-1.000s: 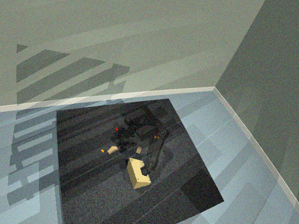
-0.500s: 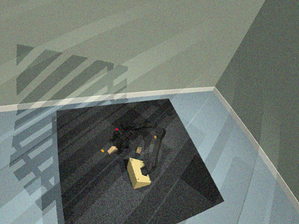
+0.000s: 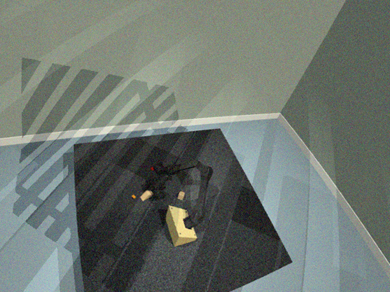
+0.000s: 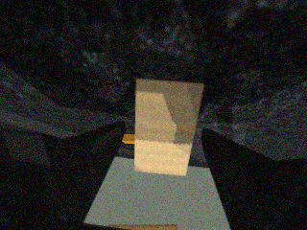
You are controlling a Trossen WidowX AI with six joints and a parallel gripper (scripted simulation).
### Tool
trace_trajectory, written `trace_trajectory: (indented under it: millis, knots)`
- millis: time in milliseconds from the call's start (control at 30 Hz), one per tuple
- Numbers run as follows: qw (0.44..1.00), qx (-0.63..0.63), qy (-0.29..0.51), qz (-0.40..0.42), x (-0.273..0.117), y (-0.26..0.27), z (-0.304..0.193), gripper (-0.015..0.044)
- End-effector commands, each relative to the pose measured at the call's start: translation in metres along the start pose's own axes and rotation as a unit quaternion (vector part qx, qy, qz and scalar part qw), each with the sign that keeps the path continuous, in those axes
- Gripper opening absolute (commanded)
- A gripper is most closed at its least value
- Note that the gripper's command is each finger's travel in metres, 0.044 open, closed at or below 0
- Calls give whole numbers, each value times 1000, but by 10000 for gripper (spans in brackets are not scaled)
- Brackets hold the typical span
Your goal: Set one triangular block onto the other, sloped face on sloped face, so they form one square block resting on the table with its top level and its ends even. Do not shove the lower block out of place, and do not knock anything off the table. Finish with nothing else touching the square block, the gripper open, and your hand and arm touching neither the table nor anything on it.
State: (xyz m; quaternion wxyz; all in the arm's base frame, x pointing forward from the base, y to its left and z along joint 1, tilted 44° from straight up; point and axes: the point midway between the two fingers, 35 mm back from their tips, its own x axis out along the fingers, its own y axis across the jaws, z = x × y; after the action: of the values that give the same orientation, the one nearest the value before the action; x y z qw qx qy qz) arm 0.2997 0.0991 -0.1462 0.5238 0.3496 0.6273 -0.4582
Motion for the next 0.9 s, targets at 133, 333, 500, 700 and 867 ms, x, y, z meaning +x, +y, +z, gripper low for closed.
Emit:
trace_trajectory:
  millis: [133, 333, 500, 700, 867]
  knots:
    - [1000, 0, 0, -1, 0, 0, 0, 145]
    - [1000, 0, 0, -1, 0, 0, 0, 85]
    - [1000, 0, 0, -1, -4, 1, -4, 0]
    - [1000, 0, 1, 0, -25, 4, -24, 0]
    - [1000, 0, 1, 0, -42, 4, -42, 0]
